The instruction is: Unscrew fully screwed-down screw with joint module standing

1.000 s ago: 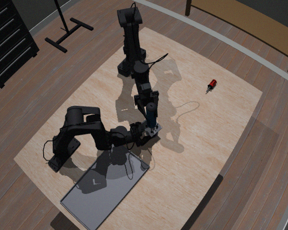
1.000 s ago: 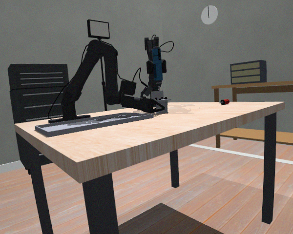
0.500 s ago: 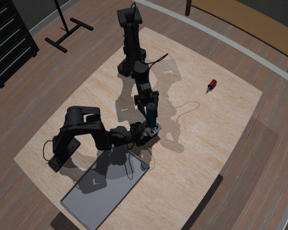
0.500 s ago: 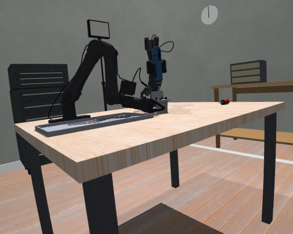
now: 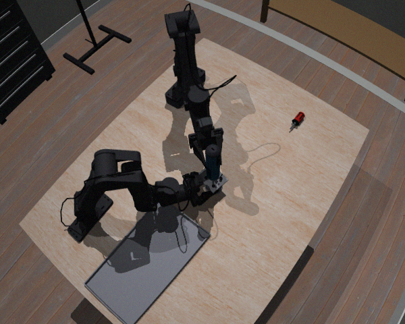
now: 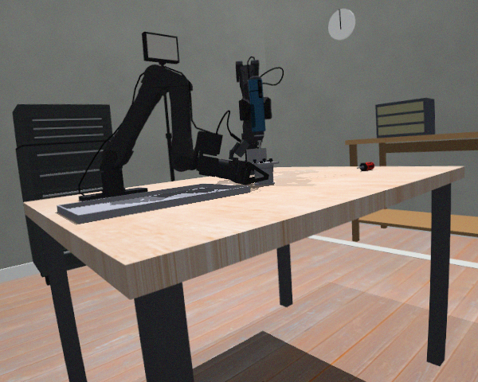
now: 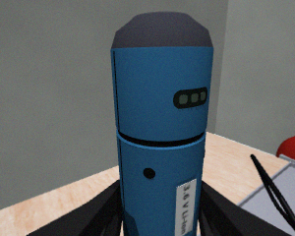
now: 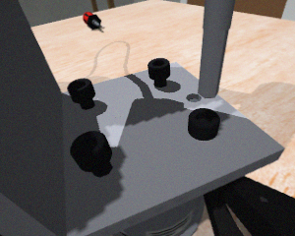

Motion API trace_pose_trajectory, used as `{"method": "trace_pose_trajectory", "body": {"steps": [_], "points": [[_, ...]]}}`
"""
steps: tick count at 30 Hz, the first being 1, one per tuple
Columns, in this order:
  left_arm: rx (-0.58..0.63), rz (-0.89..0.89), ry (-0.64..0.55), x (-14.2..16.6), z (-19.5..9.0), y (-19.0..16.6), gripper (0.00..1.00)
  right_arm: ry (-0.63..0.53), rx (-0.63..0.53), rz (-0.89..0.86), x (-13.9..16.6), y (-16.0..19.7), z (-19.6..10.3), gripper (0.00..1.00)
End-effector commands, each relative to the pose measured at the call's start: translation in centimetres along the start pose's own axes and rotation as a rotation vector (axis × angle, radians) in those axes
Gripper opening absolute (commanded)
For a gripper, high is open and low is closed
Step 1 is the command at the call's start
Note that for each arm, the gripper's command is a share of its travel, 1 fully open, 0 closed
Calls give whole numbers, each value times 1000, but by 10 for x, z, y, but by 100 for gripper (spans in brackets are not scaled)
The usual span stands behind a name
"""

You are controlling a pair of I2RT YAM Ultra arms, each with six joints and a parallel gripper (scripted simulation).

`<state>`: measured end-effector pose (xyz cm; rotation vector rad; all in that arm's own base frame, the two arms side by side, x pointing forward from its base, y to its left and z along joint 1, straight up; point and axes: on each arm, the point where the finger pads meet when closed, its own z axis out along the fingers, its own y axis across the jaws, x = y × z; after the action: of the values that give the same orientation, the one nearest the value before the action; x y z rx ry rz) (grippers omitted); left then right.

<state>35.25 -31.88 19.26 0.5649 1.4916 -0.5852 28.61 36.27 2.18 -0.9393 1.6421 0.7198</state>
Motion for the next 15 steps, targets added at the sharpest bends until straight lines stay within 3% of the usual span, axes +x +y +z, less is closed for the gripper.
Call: {"method": "trace_pose_trajectory", "body": {"steps": [1,15], "points": [[-8,-1,-146,-48,2,3,42,-1,3,3,-2,0,1,59],[-11,0,-145,-48,2,5,42,-1,3,3,-2,0,1,59]]}}
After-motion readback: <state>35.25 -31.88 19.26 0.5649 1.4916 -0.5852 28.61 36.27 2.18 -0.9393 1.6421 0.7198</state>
